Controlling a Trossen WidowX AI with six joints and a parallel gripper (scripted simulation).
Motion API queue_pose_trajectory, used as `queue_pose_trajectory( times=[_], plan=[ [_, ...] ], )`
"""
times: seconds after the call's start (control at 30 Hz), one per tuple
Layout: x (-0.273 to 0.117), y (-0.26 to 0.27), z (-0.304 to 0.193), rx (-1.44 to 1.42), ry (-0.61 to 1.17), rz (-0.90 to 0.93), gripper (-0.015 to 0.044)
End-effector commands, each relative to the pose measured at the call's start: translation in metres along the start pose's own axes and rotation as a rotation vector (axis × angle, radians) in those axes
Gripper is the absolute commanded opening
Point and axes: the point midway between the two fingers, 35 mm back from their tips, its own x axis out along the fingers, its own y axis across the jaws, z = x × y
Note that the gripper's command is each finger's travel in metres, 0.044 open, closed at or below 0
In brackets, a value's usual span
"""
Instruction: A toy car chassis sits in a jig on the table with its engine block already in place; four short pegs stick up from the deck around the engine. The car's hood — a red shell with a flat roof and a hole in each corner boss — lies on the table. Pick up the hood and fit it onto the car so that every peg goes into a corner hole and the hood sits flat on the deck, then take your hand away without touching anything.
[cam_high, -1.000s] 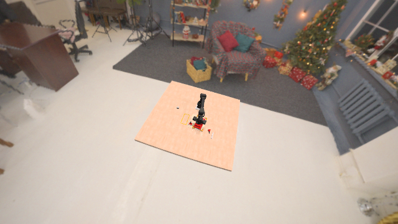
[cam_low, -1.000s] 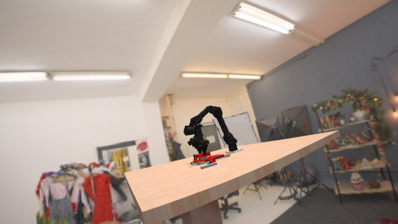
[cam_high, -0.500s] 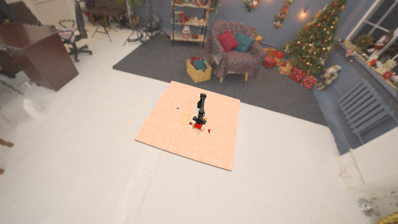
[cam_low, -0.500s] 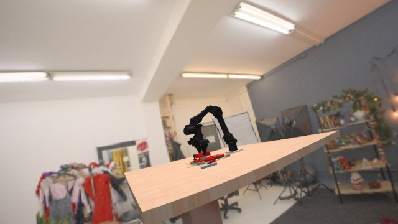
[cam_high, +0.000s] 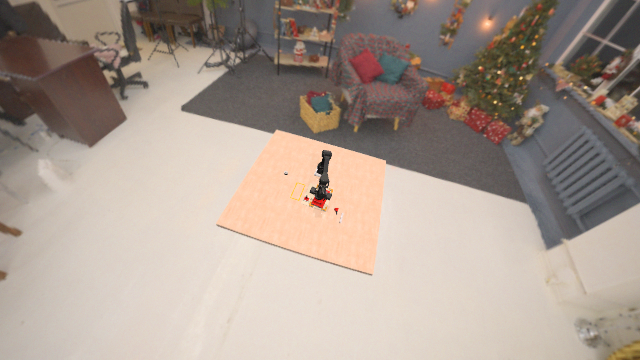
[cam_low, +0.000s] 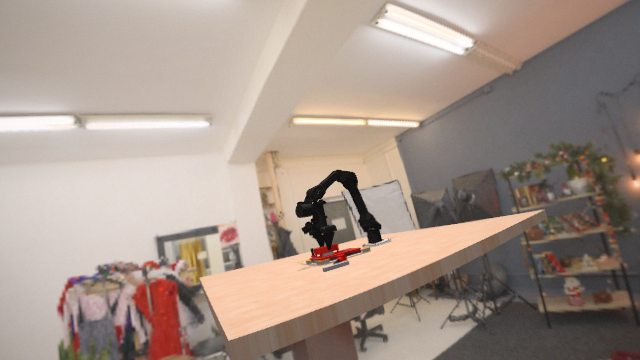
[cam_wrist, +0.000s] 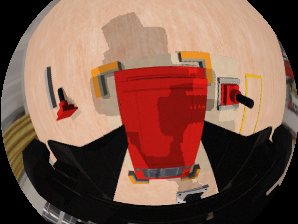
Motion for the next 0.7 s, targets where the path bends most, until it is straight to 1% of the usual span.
queue_pose_trajectory(
  times=[0.0, 0.67],
  plan=[
    [0.0022, -0.0001, -0.0001, 0.004, 0.001, -0.001, 0.0],
    [-0.0003, -0.0001, 0.0, 0.003, 0.001, -0.001, 0.0]
  ],
)
